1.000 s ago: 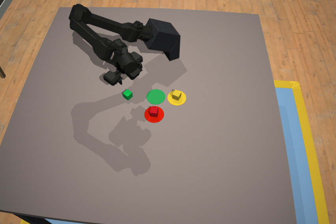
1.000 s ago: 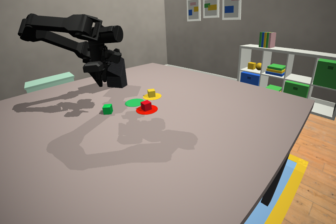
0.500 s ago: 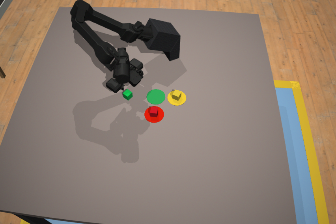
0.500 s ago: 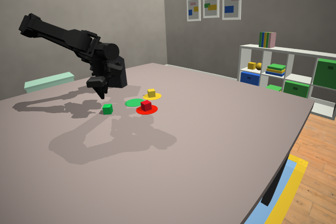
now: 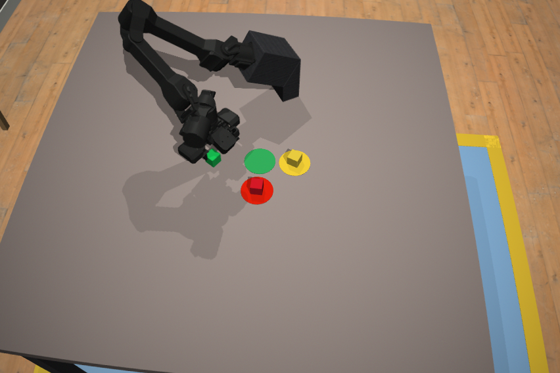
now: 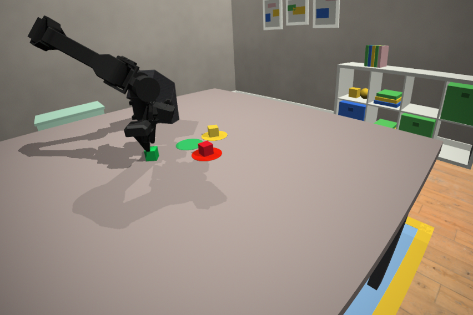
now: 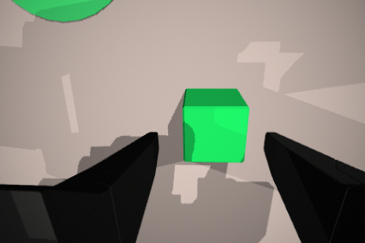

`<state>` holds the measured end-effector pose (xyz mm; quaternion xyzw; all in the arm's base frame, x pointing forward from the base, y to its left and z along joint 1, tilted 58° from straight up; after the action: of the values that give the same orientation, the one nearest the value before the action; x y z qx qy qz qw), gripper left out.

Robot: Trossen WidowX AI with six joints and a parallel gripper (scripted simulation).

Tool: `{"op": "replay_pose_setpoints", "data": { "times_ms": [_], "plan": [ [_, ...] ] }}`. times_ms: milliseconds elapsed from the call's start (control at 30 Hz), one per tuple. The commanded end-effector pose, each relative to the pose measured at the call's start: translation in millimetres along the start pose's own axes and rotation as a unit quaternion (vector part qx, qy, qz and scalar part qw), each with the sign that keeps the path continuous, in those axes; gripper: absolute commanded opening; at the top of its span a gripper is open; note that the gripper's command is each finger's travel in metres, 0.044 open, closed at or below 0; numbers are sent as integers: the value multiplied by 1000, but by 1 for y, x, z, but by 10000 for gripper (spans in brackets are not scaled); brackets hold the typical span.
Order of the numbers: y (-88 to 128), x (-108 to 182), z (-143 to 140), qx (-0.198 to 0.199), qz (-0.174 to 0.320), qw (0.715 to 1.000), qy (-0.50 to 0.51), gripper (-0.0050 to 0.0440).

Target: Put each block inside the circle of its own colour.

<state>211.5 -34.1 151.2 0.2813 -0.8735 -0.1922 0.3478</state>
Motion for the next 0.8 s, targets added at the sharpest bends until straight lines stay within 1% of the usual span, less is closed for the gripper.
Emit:
{"op": "replay_pose_setpoints", "data": {
  "times_ms": [0, 367, 433, 533, 600, 767],
  "plan": [
    [-8, 0, 0, 2, -2, 1000, 1, 265],
    [-21, 1, 0, 4, -2, 1000, 2, 265],
    [-21, 1, 0, 4, -2, 1000, 1, 217],
    [-19, 1, -2, 9, -2, 1000, -4, 197],
    [-19, 1, -2, 9, -2, 1000, -4, 197],
    [-19, 1, -2, 9, -2, 1000, -4, 164]
  ]
}}
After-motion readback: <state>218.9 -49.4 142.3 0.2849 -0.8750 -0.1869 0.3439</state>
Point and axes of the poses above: the point midway between the two fingers, 35 mm back from their tips, its own y axis back along the fingers, its own z axis across the jaws, x = y × z, the point moved 9 cm from there along y, back along the fingers, and after that the axes turned 11 degrees about y, right-handed, at the moved point
